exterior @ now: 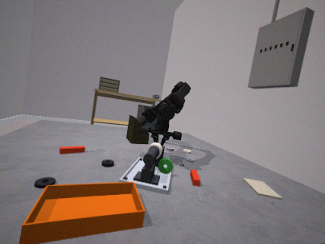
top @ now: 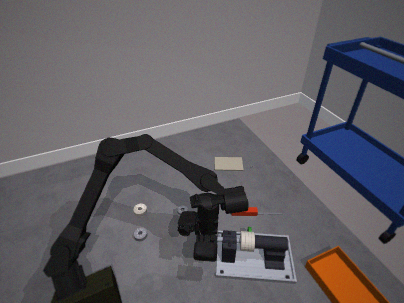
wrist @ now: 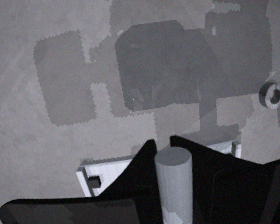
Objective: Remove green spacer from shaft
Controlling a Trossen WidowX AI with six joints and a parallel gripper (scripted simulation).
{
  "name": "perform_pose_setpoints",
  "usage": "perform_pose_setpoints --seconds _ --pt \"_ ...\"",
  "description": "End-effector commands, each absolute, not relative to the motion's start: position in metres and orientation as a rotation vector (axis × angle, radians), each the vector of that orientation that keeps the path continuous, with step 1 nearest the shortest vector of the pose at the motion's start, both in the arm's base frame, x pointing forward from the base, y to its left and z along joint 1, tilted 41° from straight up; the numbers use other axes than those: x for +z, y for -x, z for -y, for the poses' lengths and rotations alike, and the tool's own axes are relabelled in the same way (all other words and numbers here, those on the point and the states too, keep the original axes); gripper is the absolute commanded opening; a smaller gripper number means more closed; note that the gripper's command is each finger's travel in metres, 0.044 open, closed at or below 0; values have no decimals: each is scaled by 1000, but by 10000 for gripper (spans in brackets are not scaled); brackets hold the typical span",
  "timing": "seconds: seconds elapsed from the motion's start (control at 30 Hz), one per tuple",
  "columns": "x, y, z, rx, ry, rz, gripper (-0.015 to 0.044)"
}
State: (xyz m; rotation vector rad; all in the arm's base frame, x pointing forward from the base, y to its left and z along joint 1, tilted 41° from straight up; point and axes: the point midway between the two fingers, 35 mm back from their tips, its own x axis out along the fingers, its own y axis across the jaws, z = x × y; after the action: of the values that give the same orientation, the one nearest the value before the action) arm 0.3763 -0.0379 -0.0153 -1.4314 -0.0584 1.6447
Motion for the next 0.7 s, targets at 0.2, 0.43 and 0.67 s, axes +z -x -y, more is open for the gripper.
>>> perform_pose_setpoints --seconds 0.2,0.43,0.67 --pt "-16 -380 42 1641 1439 54 0" --pt "-17 -382 43 1641 1440 54 0" --pt "-18 -384 44 1641 1440 54 0"
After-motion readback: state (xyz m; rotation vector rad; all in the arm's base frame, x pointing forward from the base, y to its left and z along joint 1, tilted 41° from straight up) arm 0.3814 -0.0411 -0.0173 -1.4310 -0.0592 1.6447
